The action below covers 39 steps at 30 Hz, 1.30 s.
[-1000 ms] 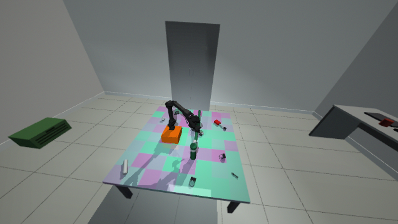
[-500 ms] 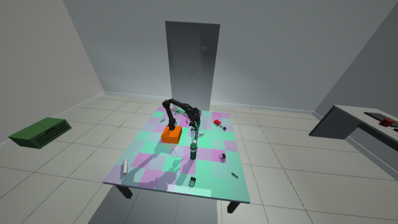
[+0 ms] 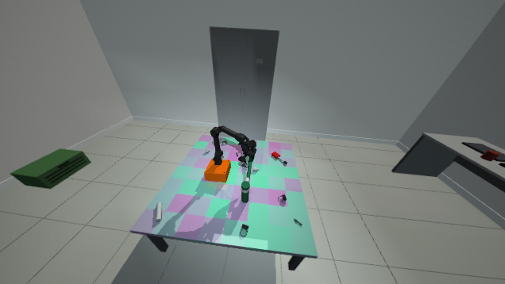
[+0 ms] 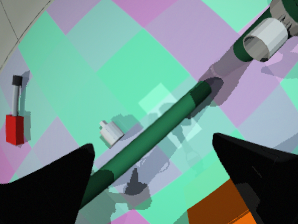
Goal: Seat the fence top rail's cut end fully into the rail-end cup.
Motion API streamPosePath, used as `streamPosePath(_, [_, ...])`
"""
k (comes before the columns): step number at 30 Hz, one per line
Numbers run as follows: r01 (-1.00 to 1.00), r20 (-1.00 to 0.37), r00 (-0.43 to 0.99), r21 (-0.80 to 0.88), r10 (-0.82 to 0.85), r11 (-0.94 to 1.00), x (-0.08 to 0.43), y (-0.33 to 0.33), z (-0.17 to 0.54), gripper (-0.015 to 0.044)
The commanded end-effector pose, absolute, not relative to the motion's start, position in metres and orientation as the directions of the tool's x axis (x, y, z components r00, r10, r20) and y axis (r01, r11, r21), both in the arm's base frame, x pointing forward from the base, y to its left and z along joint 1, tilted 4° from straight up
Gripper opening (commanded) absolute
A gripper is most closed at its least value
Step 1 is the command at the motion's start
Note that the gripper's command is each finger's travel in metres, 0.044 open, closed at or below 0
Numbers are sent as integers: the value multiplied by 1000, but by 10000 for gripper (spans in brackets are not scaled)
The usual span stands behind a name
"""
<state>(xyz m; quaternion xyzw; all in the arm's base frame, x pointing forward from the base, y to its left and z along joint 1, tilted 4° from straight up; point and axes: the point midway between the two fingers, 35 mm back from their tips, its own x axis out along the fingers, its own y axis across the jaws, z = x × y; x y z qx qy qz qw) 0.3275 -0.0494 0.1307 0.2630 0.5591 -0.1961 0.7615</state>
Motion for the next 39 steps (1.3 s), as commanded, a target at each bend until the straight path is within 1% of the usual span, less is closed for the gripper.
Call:
streamPosePath(1, [849,-987,158,142,13,508,332,-45,98,440])
streamPosePath(4, [967,-998,55,60,28,246,333,-41,75,440])
streamPosePath(6, [997,-999,-8,-5,36,76,333,-38,61,440])
streamPosePath(8, [999,-999,-31,-30,38,14,333,-37,56,440])
streamPosePath(17, [999,-999,-31,-30,38,14,333,-37,56,440])
streamPosePath(23, [999,-999,-30,-30,39,14,332,-36,21,440])
streamPosePath(39, [999,-999,-30,-30,39,14,332,-35,2,440])
